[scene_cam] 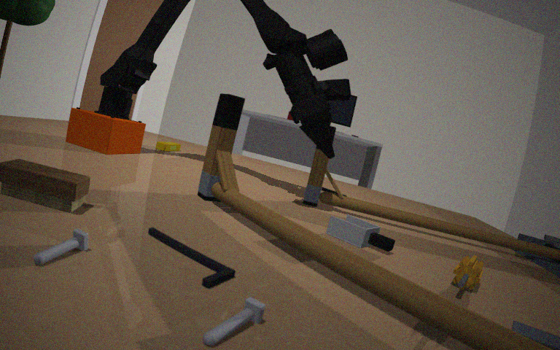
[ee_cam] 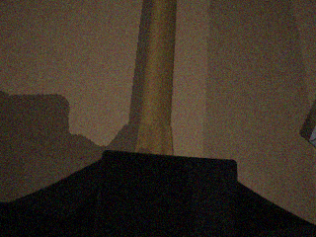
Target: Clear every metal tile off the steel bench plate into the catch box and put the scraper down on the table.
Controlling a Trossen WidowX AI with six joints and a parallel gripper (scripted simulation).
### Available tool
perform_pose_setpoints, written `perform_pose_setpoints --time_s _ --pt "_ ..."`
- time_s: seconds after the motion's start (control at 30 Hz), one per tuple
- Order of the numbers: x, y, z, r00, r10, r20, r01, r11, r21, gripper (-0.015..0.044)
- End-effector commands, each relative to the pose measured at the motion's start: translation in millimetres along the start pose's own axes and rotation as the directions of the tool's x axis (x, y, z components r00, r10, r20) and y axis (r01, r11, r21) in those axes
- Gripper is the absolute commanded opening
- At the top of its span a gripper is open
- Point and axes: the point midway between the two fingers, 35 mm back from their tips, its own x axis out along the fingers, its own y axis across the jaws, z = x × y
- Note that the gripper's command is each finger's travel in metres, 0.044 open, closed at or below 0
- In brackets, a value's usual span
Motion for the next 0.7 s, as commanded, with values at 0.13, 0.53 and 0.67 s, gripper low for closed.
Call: perform_pose_setpoints --time_s 0.13,0.53,0.67 --pt "5 0 17 1.0 -0.001 0.017 0.001 1.0 0.003 0.0" --pt "14 0 31 1.0 -0.001 0.018 0.001 1.0 0.003 0.0" --pt "18 1 35 1.0 -0.001 0.019 0.001 1.0 0.003 0.0"
